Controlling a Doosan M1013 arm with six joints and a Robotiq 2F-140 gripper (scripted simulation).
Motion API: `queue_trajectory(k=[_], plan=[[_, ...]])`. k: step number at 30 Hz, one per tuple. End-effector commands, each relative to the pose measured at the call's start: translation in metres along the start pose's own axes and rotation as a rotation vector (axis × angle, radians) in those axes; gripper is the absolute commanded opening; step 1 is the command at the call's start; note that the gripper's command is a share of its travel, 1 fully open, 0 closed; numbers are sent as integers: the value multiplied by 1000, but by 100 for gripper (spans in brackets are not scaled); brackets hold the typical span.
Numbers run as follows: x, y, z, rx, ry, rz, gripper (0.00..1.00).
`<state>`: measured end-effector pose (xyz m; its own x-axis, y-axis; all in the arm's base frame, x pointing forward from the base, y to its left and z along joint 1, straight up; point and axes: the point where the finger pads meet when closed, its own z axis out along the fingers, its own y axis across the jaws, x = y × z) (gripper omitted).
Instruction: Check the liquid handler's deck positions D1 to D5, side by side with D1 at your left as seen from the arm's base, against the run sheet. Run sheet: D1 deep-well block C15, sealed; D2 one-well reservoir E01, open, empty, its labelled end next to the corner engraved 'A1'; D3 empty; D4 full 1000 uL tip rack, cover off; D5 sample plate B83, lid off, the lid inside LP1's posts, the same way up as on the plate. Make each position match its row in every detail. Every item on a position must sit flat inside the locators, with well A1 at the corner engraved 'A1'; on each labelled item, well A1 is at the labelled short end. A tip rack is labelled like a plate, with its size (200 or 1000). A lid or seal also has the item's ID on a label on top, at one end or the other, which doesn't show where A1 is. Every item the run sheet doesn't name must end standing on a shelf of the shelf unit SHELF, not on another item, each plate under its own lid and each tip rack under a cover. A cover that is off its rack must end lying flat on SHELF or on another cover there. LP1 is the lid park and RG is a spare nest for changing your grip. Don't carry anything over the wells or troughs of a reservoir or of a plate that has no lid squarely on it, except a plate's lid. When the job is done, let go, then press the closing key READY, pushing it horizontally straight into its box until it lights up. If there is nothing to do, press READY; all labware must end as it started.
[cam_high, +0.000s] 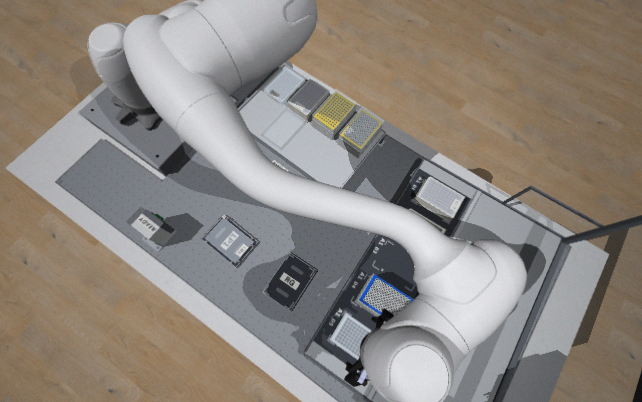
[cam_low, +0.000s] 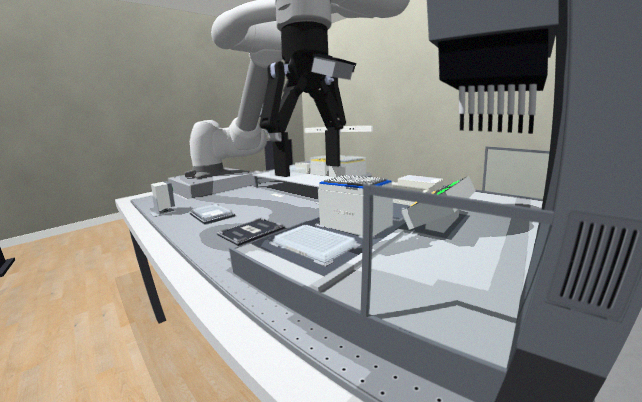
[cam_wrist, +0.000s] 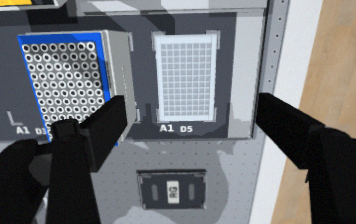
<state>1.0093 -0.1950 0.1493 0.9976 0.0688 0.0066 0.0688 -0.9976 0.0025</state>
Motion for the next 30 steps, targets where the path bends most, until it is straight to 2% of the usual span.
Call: queue_trajectory(k=[1,25,30], plan=[[0,0,-2,0,2,0,79],[0,0,-2,0,2,0,79],[0,-15,-2,0,2,0,79]])
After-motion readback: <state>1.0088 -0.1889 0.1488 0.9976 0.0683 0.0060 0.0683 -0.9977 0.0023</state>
